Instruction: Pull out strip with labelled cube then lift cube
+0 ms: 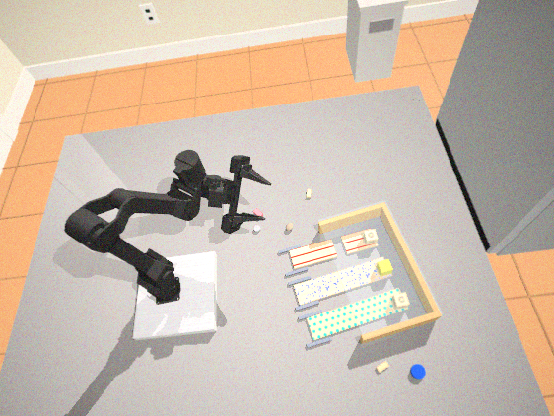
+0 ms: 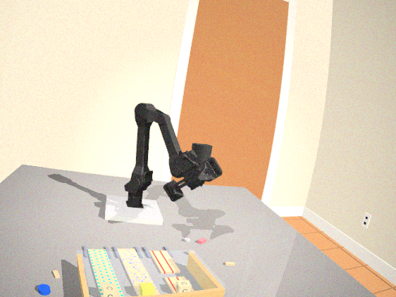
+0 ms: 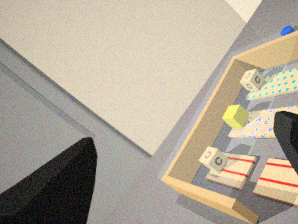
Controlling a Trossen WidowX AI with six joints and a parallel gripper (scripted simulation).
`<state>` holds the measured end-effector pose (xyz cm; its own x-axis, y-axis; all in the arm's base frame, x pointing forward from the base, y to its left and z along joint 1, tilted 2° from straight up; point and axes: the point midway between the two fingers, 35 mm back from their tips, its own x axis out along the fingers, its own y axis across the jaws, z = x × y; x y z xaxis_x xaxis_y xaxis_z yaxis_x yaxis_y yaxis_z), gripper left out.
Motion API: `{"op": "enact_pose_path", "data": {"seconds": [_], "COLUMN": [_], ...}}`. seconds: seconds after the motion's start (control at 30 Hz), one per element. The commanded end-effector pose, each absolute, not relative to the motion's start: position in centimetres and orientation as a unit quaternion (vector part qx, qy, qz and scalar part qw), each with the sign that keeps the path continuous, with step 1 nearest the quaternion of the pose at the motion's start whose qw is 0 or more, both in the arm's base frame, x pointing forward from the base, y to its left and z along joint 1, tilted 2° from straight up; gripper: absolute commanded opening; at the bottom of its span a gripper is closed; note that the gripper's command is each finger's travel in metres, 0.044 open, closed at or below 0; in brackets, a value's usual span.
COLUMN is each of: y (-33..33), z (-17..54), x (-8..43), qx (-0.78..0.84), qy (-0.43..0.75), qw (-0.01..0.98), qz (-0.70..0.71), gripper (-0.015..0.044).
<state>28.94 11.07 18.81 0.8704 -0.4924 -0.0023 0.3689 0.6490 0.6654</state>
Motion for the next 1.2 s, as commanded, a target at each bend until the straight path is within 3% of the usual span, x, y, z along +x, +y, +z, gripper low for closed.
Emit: {"op": "enact_pose_path", "data": {"seconds": [0.0,0.37,0.77,1.17], "y": [11.0,3.0,-4.1,-4.4], "z": [18.9,19.9,19.4,19.4], "x": [29.1,35.7,31.5,30.9], "qx": [0.34,0.1,0.028,0.03], "qy": [-0.087,0.103,0.295,0.304], "qw": [0.906,0.973,0.953,0.951], "qz": [-0.238,-0.18,-0.066,-0.057], "gripper": [0.04,0.04,0.04,0.04]}}
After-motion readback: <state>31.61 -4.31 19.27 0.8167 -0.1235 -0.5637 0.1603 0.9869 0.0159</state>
